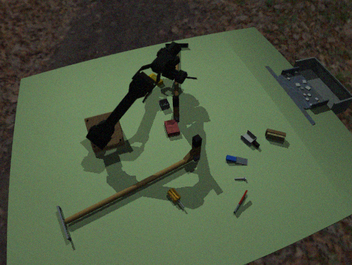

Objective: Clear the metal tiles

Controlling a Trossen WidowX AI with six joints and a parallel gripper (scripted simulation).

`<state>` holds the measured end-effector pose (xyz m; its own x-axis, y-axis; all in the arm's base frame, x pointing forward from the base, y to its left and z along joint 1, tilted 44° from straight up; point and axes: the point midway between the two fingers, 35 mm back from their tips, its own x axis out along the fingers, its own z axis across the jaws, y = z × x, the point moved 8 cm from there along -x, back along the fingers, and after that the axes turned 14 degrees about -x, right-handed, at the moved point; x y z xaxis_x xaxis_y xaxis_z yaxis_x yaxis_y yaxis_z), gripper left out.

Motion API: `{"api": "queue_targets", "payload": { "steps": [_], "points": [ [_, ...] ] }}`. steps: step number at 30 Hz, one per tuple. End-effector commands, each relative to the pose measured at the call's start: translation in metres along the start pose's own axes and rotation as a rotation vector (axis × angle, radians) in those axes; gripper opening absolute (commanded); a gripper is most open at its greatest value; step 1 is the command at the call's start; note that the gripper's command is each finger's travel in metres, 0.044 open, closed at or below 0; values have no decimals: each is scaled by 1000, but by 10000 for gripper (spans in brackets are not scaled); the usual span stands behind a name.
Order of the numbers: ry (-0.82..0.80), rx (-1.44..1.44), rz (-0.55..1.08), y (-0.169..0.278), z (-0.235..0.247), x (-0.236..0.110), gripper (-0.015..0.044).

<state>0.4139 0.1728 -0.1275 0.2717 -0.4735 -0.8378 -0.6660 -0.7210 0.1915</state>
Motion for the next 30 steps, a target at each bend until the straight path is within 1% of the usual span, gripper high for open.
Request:
{"api": "queue_targets", "payload": {
  "steps": [1, 30],
  "points": [
    [4, 1, 0, -2, -6, 1, 0],
    [6, 1, 0, -10, -33, 8, 0]
  ]
}}
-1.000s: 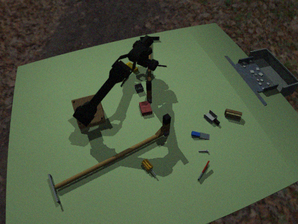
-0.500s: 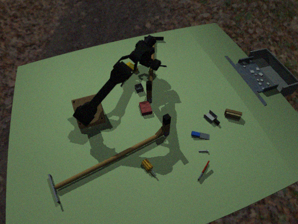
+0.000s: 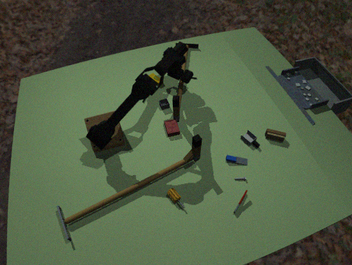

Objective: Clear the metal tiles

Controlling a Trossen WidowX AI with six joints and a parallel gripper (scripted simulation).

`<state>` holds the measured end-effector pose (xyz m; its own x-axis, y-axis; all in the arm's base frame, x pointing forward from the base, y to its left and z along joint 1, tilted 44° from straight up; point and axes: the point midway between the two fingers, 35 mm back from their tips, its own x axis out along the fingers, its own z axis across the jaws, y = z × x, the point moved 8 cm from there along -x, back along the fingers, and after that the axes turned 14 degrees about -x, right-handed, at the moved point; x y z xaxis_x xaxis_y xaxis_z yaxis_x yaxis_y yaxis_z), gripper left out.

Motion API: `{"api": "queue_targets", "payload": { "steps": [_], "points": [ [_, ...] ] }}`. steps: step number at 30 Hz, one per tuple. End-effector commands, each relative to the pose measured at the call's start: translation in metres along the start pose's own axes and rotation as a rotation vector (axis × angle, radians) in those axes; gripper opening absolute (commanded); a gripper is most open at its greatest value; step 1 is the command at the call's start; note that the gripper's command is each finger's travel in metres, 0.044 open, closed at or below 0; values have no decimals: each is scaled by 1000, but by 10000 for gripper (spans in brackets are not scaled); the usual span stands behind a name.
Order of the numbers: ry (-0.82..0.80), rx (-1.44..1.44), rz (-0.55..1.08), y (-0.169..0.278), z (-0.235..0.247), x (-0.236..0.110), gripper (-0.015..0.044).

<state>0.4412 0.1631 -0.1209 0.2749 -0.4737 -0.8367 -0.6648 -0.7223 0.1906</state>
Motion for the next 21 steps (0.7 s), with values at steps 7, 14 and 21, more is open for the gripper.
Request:
{"api": "queue_targets", "payload": {
  "steps": [7, 14, 21],
  "points": [
    [4, 2, 2, -2, -12, 3, 0],
    [4, 3, 2, -3, -19, 5, 0],
    [5, 3, 2, -5, -26, 6, 0]
  ]
}}
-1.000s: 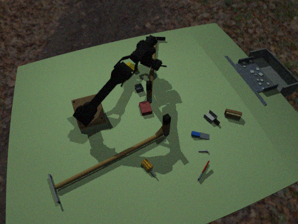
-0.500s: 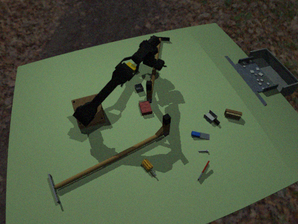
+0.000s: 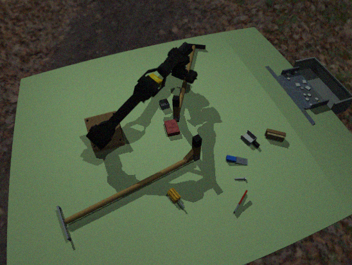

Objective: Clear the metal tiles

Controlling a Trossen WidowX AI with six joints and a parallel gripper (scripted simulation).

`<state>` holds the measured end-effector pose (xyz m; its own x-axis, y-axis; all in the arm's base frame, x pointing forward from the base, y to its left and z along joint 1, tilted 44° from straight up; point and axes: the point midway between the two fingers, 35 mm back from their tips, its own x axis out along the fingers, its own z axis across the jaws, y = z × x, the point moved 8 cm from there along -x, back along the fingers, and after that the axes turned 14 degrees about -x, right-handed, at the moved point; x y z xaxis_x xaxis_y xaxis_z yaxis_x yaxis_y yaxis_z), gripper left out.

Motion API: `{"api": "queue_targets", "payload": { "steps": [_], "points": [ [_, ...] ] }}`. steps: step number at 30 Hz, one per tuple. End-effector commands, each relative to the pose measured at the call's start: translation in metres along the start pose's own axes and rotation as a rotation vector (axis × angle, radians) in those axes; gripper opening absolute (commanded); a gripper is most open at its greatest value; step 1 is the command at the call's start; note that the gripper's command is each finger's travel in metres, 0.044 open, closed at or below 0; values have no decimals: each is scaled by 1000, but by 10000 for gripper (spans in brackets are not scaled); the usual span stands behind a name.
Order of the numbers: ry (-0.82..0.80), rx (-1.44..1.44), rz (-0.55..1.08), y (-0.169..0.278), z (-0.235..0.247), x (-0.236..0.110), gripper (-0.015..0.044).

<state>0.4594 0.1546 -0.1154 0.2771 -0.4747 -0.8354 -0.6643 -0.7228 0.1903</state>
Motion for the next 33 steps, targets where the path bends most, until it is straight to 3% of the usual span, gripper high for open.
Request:
{"api": "queue_targets", "payload": {
  "steps": [1, 25, 33],
  "points": [
    [2, 3, 3, 0, -7, 2, 0],
    [6, 3, 4, -2, -30, 8, 0],
    [10, 21, -10, -16, -27, -16, 0]
  ]
}}
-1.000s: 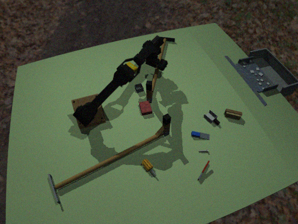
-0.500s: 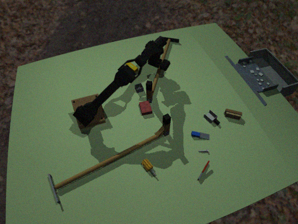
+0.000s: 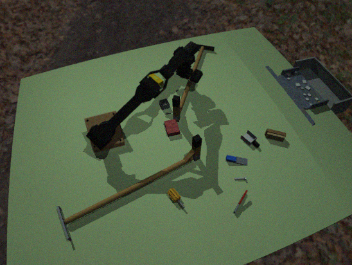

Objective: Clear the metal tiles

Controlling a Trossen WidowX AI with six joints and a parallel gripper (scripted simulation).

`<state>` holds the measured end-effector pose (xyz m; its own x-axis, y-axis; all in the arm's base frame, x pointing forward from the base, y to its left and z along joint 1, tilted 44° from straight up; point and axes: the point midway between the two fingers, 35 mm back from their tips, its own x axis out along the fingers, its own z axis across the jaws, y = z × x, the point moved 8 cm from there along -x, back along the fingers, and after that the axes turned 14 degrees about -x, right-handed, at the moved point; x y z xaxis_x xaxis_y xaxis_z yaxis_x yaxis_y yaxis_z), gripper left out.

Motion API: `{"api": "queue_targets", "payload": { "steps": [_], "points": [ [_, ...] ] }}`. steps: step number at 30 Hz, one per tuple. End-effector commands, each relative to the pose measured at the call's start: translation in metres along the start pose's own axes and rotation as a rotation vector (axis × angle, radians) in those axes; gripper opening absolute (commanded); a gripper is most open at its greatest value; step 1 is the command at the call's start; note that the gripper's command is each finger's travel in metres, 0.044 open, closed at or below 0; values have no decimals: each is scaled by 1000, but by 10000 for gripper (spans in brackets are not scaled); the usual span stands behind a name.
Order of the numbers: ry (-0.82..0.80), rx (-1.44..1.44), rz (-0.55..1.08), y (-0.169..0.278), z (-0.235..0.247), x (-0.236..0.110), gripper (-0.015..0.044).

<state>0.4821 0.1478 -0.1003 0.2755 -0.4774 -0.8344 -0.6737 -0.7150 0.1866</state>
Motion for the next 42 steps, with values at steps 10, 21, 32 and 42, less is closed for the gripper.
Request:
{"api": "queue_targets", "payload": {
  "steps": [10, 21, 32, 42],
  "points": [
    [17, 41, -28, -24, -2, -49, 0],
    [25, 72, -43, -35, -3, -84, 0],
    [23, 72, -43, -32, 15, -96, 0],
    [23, 72, -42, -28, 32, -106, 0]
  ]
}}
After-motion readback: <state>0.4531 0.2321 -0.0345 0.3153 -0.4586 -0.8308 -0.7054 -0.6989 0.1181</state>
